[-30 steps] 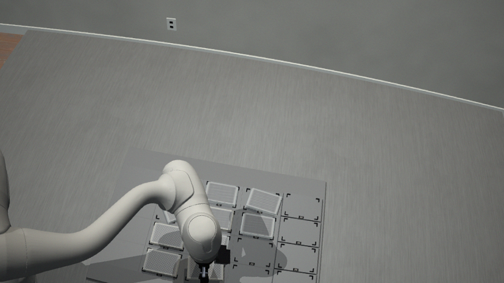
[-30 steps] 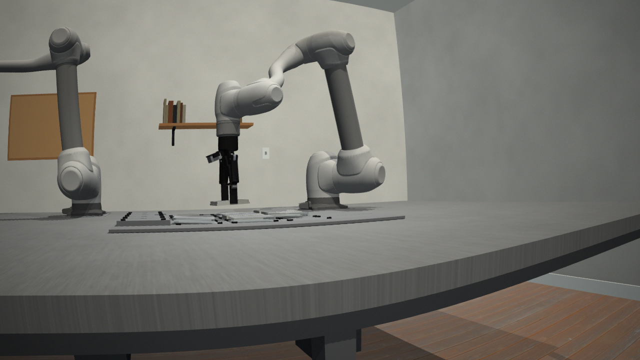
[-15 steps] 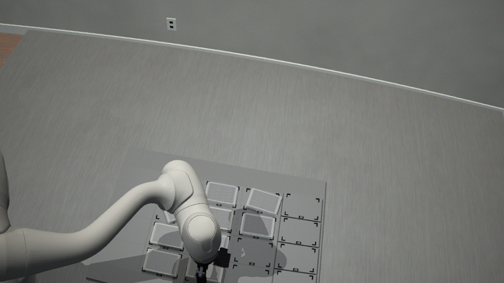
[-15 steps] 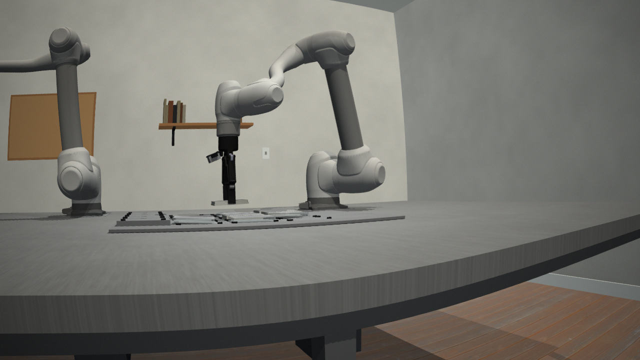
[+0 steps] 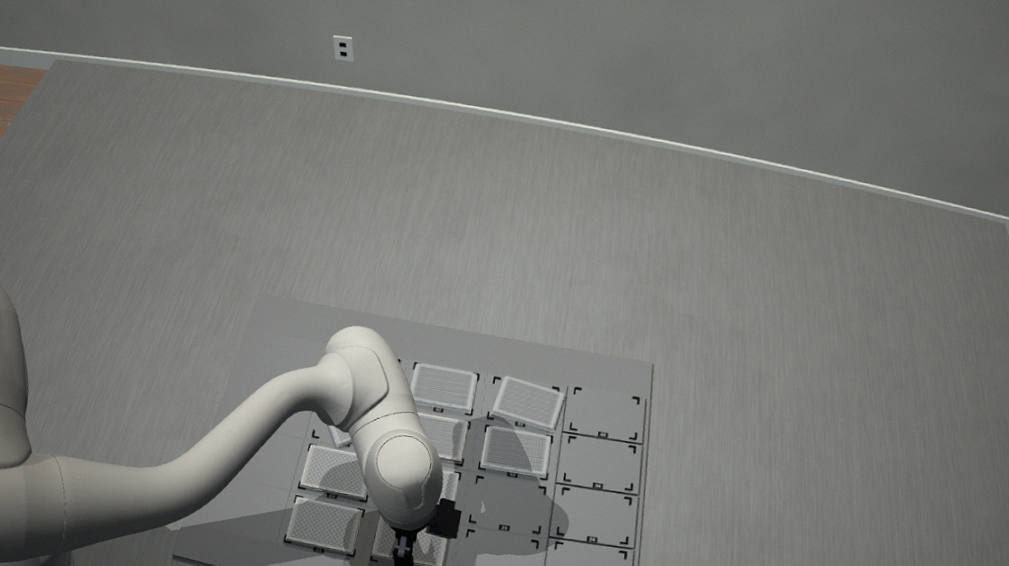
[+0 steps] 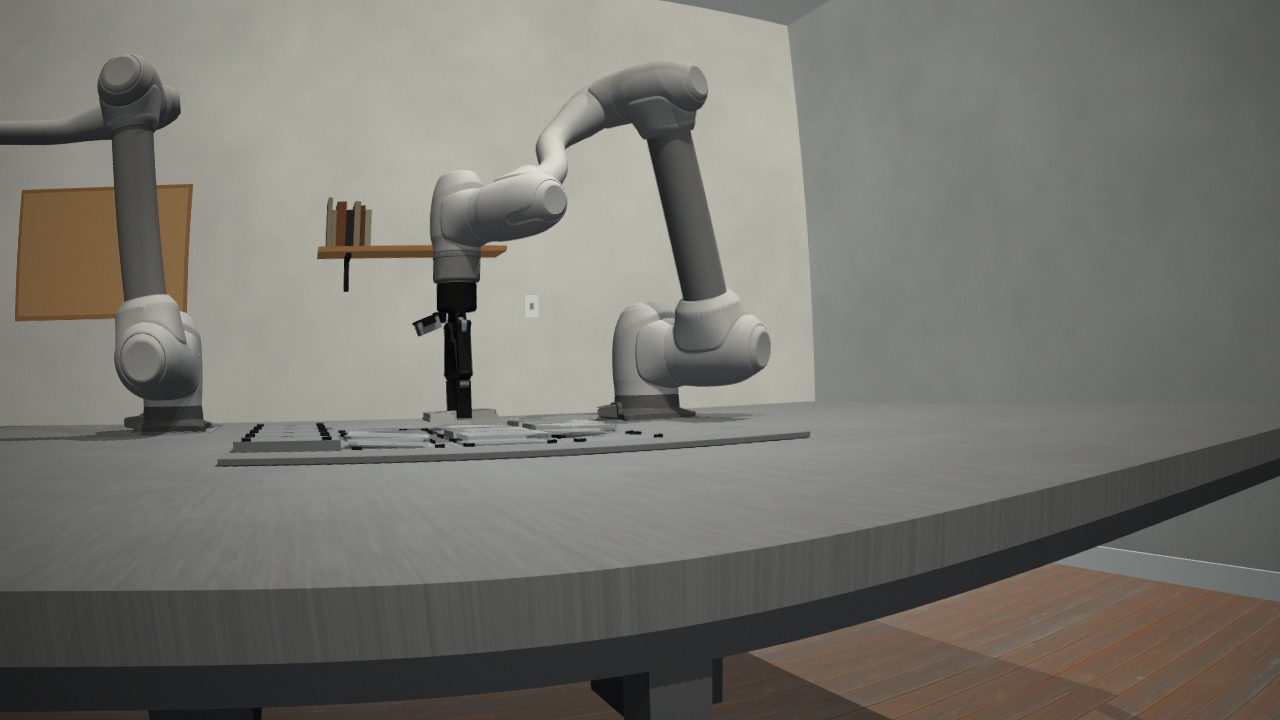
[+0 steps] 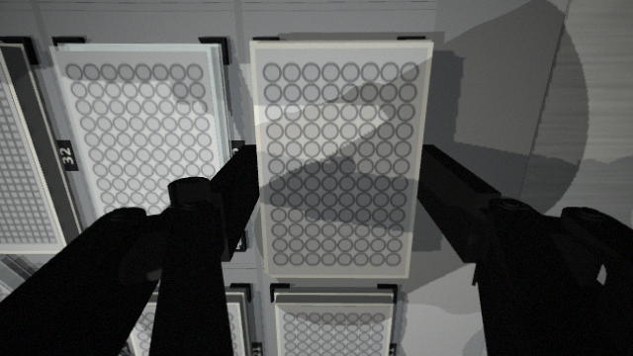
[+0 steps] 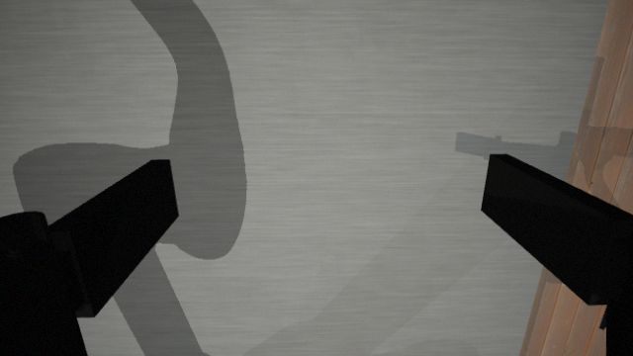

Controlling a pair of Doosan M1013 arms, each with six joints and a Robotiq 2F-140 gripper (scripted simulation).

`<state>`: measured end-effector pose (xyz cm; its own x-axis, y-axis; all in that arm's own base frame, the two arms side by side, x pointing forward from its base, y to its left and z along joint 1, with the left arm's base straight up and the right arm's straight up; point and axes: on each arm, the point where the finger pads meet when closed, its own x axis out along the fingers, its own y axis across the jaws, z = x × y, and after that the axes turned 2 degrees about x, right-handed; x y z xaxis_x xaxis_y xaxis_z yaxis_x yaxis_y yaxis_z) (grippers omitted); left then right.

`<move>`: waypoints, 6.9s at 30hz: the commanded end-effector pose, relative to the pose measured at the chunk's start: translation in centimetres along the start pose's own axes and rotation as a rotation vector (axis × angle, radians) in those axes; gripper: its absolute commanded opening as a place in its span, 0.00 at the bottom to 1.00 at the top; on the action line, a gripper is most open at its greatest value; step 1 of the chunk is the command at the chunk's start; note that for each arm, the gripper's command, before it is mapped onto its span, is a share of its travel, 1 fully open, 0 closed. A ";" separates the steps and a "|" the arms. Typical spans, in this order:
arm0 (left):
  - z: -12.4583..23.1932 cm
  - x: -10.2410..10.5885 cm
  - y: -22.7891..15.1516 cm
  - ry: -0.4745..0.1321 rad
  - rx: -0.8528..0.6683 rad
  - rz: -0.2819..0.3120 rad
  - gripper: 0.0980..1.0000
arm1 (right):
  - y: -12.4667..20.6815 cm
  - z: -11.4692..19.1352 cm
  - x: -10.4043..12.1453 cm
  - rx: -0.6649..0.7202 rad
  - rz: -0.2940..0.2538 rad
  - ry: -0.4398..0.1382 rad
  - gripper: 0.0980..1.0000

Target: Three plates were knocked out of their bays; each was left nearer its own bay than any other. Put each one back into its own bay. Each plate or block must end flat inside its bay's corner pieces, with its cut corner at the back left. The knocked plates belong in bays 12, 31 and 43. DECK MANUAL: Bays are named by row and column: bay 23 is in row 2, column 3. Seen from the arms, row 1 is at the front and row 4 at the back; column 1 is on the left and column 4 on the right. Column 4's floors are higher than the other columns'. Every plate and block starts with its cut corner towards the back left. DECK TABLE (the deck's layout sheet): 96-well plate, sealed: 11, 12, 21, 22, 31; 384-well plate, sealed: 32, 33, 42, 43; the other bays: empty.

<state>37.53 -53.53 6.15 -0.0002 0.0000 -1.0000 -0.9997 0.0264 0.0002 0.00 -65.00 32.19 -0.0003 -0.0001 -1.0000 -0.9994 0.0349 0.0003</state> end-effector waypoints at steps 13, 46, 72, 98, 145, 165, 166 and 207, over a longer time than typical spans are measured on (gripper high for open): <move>0.0 0.6 0.0 0.001 0.000 -0.001 0.00 | 0.0 0.0 -0.1 0.000 0.000 0.001 1.00; 0.0 0.6 0.0 0.001 0.000 -0.001 0.00 | 0.0 0.0 -0.1 0.000 0.000 0.001 1.00; 0.0 1.1 0.0 0.001 0.000 -0.001 0.00 | 0.0 0.0 -0.1 0.000 0.000 0.001 1.00; 0.0 1.6 0.0 0.001 0.000 -0.001 0.00 | 0.0 0.0 -0.1 0.000 0.000 0.001 1.00; 0.0 1.8 0.0 0.001 0.000 -0.001 0.00 | 0.0 0.0 -0.1 0.000 0.000 0.001 1.00; 0.0 1.9 0.0 0.001 0.000 -0.001 0.00 | 0.0 0.0 -0.1 0.000 0.000 0.001 1.00; 0.0 1.9 0.0 0.001 0.000 -0.001 0.00 | 0.0 0.0 -0.1 0.000 0.000 0.001 1.00; 0.0 2.1 0.0 0.001 0.000 -0.001 0.00 | 0.0 0.0 -0.1 0.000 0.000 0.001 1.00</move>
<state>37.49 -53.53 3.97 -0.0002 -0.0001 -1.0000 -0.9996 0.0265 0.0002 0.00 -65.00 32.19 -0.0003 -0.0001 -1.0000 -0.9994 0.0349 0.0003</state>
